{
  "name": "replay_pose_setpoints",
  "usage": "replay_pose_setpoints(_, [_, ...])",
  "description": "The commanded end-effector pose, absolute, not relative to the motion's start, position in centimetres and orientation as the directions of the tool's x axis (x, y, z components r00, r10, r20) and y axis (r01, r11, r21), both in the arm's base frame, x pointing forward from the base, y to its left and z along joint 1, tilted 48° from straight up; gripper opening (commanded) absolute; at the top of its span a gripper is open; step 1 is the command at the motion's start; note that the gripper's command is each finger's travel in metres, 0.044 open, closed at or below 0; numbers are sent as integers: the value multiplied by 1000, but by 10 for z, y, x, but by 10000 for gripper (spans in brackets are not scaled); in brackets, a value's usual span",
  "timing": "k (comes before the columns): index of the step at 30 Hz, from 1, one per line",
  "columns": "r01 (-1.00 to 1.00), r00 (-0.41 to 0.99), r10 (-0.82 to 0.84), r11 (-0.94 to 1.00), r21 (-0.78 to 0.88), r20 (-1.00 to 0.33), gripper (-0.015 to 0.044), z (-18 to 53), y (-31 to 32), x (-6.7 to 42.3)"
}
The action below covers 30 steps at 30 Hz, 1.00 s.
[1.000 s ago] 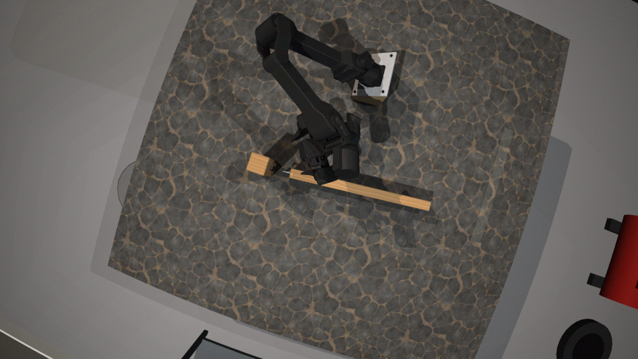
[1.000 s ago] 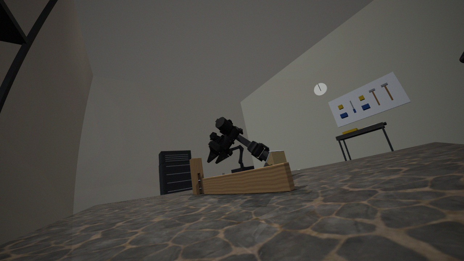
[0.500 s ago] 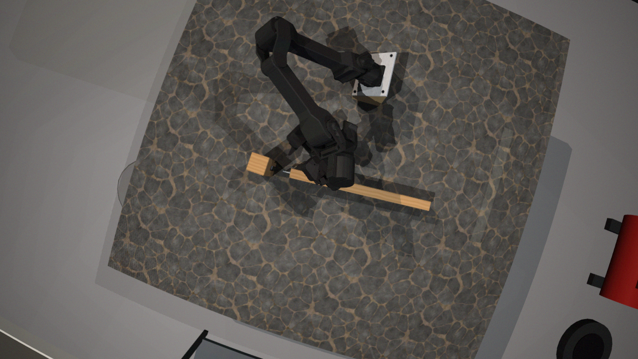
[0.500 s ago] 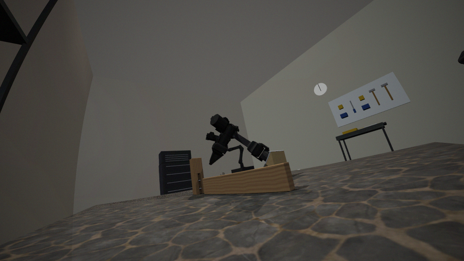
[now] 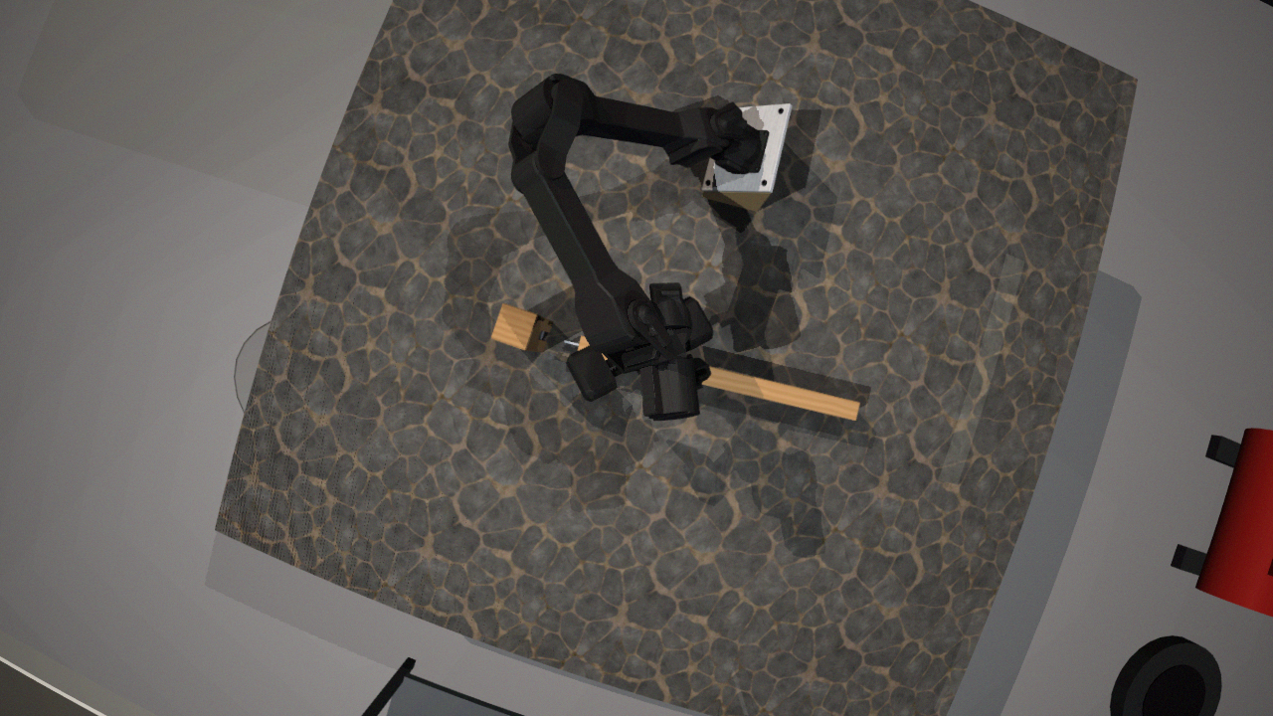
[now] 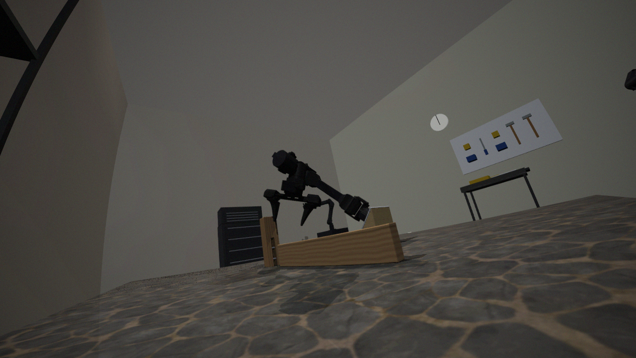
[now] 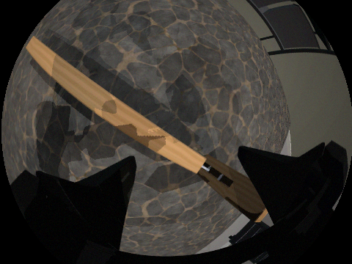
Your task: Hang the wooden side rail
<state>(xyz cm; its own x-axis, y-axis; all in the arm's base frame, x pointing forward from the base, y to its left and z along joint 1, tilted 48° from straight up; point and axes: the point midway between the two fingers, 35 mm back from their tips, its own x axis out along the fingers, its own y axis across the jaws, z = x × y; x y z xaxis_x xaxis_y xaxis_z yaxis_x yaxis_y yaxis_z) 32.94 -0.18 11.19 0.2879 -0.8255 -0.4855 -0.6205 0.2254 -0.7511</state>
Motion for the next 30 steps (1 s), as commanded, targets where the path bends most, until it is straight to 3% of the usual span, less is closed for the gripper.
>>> replay_pose_setpoints(1, [-999,40,-744,-31,-25,-667,440,105,14,330])
replay_pose_setpoints(30, [-999,35,-743,-38,-10,-668,440,72,-23,332])
